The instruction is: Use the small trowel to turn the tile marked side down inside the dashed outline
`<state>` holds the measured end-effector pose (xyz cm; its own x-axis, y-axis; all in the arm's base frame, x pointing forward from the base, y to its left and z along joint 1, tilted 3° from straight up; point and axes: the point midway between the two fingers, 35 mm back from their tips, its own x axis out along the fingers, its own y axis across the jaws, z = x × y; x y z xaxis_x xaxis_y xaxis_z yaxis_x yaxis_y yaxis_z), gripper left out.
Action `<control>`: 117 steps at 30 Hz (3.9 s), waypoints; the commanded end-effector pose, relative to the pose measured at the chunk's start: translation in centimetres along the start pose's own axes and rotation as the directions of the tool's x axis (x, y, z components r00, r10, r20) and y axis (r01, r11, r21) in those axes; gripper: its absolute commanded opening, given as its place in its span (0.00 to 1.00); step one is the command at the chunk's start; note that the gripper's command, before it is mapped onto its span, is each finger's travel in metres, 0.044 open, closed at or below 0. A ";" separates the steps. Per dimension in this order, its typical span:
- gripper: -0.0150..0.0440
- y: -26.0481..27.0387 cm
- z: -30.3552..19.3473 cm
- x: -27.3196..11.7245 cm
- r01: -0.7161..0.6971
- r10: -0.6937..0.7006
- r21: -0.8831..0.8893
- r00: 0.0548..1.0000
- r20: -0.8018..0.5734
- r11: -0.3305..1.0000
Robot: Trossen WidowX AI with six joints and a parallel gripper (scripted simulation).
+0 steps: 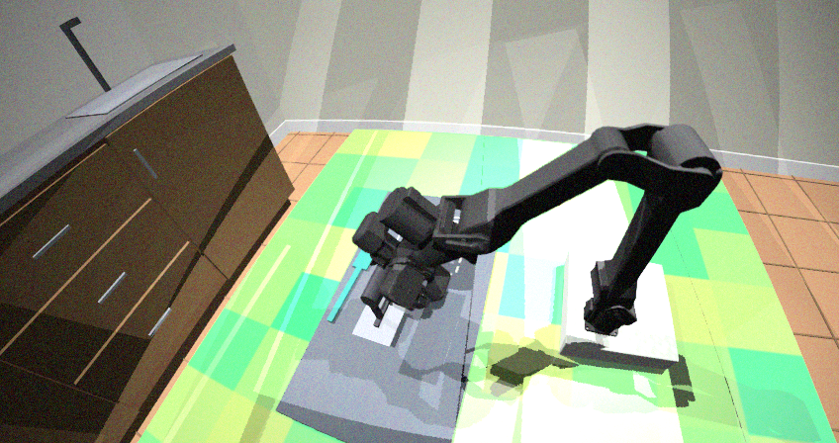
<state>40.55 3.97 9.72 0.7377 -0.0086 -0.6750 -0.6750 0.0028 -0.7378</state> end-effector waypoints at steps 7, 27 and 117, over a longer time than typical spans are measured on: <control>0.25 0.1 0.5 0.3 -0.019 0.020 -0.041 0.999 0.025 0.999; 0.25 1.7 7.8 2.9 -0.054 0.288 -0.543 0.889 0.356 0.838; 0.76 4.2 15.1 3.2 0.569 0.549 -0.634 0.344 0.762 0.524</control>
<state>39.58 20.95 2.54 -0.1311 0.7556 -0.6418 0.0525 -0.6412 -0.7656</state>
